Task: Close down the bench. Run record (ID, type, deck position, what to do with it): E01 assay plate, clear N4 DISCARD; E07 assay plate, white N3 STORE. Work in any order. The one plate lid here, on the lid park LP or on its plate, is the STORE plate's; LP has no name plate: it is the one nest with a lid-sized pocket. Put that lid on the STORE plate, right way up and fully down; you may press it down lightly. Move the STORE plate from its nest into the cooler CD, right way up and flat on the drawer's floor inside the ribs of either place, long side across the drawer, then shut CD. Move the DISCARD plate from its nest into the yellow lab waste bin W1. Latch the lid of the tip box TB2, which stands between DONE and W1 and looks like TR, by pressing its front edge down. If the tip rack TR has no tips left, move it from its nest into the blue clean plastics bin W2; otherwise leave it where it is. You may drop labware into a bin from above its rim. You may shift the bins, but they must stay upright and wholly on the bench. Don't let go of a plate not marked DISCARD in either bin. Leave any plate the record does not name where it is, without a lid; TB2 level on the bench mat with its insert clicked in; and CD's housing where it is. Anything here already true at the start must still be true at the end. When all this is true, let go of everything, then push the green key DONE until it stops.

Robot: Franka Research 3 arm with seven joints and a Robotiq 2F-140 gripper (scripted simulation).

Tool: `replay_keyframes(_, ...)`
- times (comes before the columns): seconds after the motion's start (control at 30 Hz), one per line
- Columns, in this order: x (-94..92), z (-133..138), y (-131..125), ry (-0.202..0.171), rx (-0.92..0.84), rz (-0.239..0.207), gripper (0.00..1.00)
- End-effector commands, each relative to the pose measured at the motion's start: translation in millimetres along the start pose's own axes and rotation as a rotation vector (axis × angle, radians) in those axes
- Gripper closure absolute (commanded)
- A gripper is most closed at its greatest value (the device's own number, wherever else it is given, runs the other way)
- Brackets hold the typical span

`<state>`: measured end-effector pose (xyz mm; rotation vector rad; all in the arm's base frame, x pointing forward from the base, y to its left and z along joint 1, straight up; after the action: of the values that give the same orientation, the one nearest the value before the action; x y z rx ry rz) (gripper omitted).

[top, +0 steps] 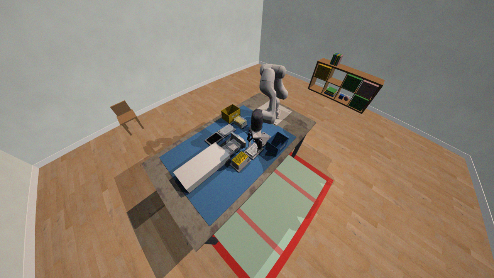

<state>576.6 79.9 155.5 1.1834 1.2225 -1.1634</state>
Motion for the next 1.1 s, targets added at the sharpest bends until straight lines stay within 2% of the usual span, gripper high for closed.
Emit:
replay_keyframes(0.0,-5.3,1,-1,0.001,-0.003,-0.006,0.34)
replay_keyframes(1.07,-42.7,1,-1,0.001,-0.003,-0.006,0.34)
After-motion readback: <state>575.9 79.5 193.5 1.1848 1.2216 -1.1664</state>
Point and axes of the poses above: the point where the finger pads meet when closed, its own x axis out along the fingers, its own z axis across the jaws, y = z × x, the point moved 9 cm from there along -x, back along the fingers, and after that the axes turned 12 degrees about -x, right-handed, at the moved point
